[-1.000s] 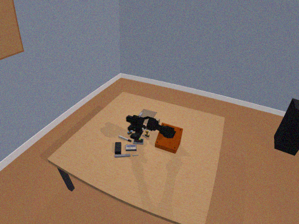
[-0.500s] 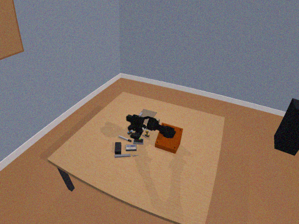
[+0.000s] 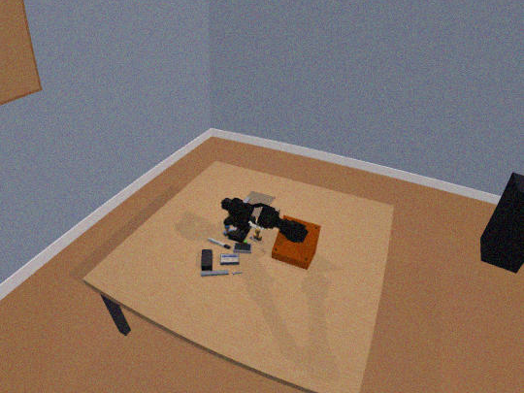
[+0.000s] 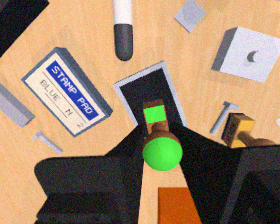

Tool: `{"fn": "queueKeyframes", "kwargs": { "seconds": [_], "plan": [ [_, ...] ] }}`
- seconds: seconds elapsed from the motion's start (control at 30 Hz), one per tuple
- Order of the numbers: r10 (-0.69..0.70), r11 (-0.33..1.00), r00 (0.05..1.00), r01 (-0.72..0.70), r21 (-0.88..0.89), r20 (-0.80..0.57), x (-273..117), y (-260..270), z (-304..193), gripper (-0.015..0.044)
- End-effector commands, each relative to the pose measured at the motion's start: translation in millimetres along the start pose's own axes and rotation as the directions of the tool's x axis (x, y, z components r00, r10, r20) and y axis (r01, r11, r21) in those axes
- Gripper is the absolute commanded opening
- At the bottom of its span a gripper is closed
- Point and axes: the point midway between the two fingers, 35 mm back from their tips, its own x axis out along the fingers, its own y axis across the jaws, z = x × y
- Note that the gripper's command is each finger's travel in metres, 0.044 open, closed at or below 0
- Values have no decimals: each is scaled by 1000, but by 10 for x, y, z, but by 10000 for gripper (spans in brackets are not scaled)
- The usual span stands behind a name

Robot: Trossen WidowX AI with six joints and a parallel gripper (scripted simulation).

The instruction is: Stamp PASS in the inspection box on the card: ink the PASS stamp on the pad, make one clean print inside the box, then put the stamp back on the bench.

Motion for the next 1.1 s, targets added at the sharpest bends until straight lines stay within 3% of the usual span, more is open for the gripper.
{"fn": "queueKeyframes", "kwargs": {
  "seconds": [0.0, 0.63, 1.07],
  "plan": [
    [-2, 1000, 1000, 2, -6, 5, -77, 6, 12, 0],
    [-1, 1000, 1000, 1, -3, 5, -361, 14, 2, 0],
    [-24, 980, 1000, 20, 196, 17, -436, -594, 197, 0]
  ]
}}
